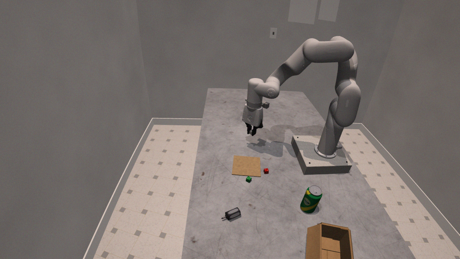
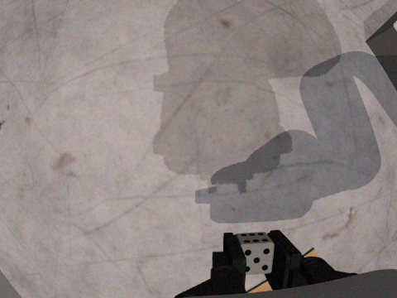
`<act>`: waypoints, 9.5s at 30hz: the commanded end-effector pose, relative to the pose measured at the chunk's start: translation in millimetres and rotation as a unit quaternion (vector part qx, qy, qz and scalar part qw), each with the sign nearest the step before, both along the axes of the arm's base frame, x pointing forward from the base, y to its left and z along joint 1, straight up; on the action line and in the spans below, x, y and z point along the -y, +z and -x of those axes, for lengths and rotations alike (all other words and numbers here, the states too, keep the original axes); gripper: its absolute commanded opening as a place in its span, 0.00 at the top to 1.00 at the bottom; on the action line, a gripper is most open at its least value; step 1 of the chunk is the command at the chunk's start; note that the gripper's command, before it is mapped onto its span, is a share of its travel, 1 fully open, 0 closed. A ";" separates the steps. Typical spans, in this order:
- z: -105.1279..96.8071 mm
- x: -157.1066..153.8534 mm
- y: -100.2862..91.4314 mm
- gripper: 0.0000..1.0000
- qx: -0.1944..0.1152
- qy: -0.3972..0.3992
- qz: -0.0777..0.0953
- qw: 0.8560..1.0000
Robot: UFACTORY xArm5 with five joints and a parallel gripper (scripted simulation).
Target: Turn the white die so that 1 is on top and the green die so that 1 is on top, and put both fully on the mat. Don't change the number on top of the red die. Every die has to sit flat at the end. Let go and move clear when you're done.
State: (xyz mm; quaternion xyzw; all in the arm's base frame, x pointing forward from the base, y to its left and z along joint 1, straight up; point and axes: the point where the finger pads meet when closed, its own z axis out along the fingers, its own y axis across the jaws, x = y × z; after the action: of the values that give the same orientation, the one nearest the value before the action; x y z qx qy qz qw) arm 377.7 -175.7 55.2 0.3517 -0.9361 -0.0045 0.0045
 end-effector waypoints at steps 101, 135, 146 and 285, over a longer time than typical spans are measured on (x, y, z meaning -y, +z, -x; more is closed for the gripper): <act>0.9 -0.9 -0.3 0.85 0.460 -0.485 -0.061 0.741; 0.6 -0.8 -67.9 0.85 0.461 -0.485 -0.061 0.741; 0.6 -0.8 -76.8 0.85 0.461 -0.485 -0.061 0.741; 0.6 -0.8 -85.6 0.64 0.461 -0.485 -0.061 0.741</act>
State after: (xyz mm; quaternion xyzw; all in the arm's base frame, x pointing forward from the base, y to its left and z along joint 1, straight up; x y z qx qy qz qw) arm 376.8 -174.8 -31.1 -0.1909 -0.8660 0.0996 -0.4512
